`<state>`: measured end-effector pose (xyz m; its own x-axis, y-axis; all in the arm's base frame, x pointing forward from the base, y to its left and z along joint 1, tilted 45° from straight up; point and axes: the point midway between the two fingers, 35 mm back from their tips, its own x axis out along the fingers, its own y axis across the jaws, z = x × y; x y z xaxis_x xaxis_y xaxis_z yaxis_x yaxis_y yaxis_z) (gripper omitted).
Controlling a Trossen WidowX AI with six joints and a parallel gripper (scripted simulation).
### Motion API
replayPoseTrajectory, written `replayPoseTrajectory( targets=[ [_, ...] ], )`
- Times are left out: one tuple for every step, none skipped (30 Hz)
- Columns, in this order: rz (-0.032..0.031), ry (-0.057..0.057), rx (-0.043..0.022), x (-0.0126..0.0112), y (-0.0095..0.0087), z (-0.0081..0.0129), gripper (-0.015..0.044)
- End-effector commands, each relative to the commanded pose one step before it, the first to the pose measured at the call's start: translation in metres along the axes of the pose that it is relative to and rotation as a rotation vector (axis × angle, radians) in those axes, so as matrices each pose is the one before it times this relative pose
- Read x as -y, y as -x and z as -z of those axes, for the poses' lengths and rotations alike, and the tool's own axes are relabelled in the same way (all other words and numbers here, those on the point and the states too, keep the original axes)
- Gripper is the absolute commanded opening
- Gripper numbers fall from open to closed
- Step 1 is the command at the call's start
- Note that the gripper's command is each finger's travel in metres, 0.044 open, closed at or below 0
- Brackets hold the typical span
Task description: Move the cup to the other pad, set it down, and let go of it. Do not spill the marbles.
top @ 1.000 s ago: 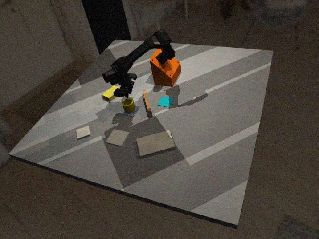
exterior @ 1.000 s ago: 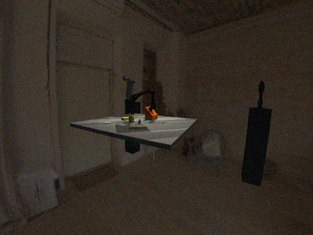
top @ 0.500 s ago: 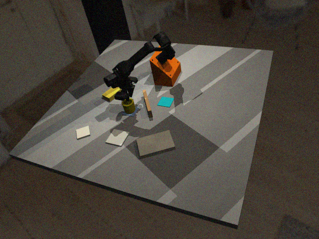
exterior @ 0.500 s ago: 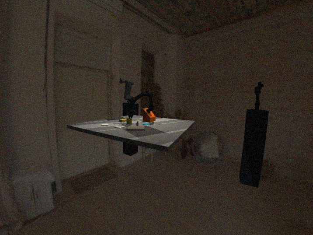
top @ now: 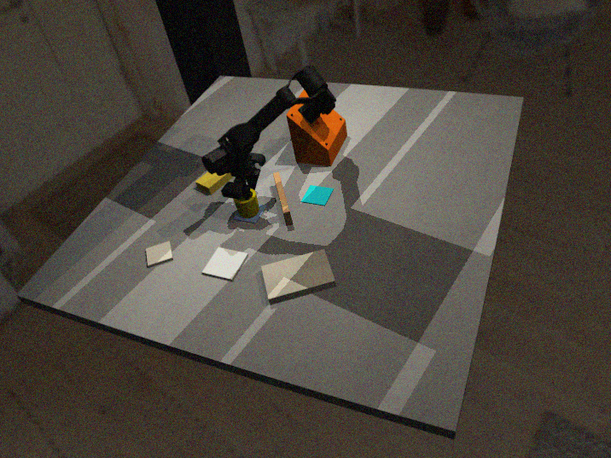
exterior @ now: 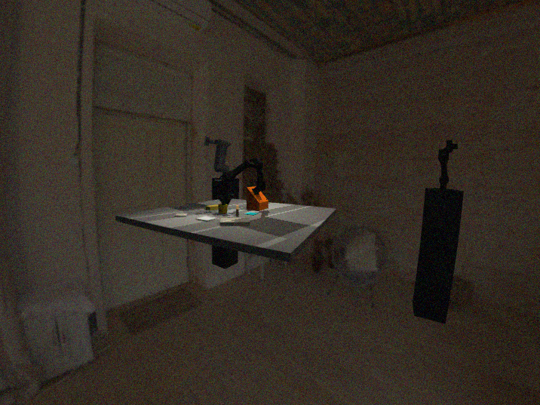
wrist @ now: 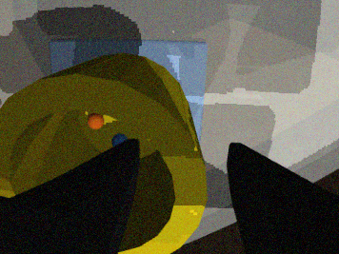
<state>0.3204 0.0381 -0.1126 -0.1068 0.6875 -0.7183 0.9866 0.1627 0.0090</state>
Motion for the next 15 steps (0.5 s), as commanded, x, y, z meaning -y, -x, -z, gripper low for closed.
replayPoseTrajectory(
  targets=[
    [-0.00163, -0.0046, -0.00528, 0.00063, -0.00728, 0.00086, 0.0167],
    [0.00004, 0.0, -0.00023, 0.00015, -0.0016, 0.0001, 0.0167],
    [0.00005, 0.0, -0.00023, 0.00016, -0.00159, 0.0001, 0.0167],
    [0.00004, 0.0, -0.00019, 0.00013, -0.00127, 0.00008, 0.0167],
    [0.00003, 0.0, -0.00012, 0.00008, -0.00077, 0.00005, 0.0167],
    [0.00001, 0.0, -0.00004, 0.00003, -0.00026, 0.00002, 0.0167],
    [0.0, 0.0, 0.0, 0.0, 0.0, 0.0, 0.0167],
    [0.0, 0.0, 0.0, 0.0, 0.0, 0.0, 0.0167],
    [0.00393, 0.0042, 0.00399, 0.00022, 0.00189, -0.00038, 0.016],
    [0.0, 0.0, 0.0, 0.0, 0.0, 0.0, 0.0153],
    [0.0, 0.0, 0.0, 0.0, 0.0, 0.0, 0.0147],
    [0.0, 0.0, 0.0, 0.0, 0.0, 0.0, 0.014],
    [0.0, 0.0, 0.0, 0.0, 0.0, 0.0, 0.0133],
    [0.0, 0.0, 0.0, 0.0, 0.0, 0.0, 0.0127],
    [0.0, 0.0, 0.0, 0.0, 0.0, 0.0, 0.012]
  ],
)
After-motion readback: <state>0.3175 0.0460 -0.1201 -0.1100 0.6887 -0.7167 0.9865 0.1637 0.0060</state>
